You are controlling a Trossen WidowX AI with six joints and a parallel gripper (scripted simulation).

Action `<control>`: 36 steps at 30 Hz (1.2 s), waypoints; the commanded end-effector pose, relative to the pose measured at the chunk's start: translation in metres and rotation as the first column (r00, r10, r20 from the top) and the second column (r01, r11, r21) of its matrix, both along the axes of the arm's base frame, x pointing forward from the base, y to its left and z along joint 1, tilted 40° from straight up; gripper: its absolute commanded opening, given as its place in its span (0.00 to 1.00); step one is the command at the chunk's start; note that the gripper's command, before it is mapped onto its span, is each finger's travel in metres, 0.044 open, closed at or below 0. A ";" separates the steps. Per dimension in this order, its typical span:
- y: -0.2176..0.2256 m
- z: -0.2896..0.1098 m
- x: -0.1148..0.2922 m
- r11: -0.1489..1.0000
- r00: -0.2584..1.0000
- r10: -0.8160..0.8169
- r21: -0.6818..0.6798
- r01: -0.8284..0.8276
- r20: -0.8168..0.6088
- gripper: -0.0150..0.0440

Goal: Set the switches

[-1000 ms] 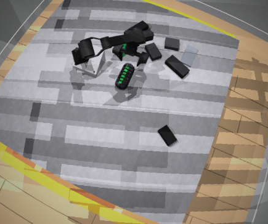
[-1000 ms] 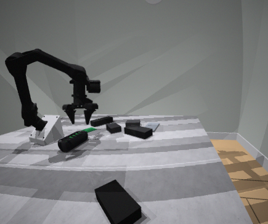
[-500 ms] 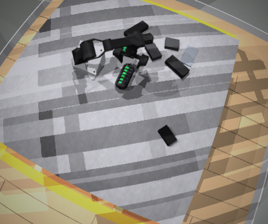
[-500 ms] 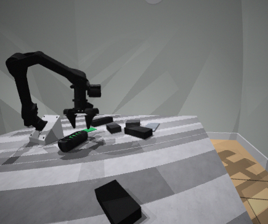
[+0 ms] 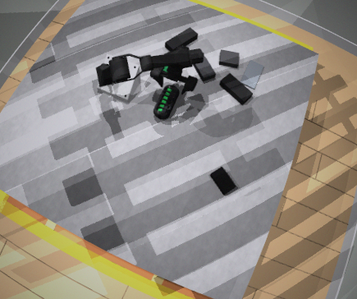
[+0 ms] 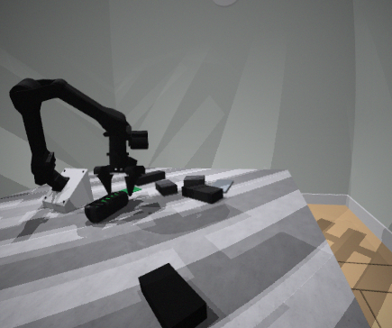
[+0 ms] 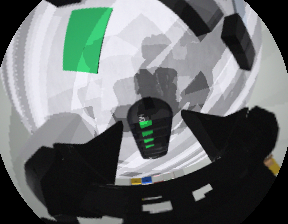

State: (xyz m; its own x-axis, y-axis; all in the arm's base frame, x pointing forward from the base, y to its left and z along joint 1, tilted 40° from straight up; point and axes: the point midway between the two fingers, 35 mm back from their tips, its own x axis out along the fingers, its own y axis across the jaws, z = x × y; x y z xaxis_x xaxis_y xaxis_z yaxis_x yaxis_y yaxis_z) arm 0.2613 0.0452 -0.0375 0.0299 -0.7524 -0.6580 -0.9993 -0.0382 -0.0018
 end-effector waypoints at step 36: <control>-0.003 0.005 -0.002 1.000 1.000 0.003 -0.002 -0.003 -0.014 0.82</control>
State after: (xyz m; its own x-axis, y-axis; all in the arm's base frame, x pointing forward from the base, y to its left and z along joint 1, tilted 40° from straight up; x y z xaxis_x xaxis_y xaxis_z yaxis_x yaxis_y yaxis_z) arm 0.2578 0.0411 -0.0372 0.0193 -0.7575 -0.6525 -0.9991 -0.0396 0.0164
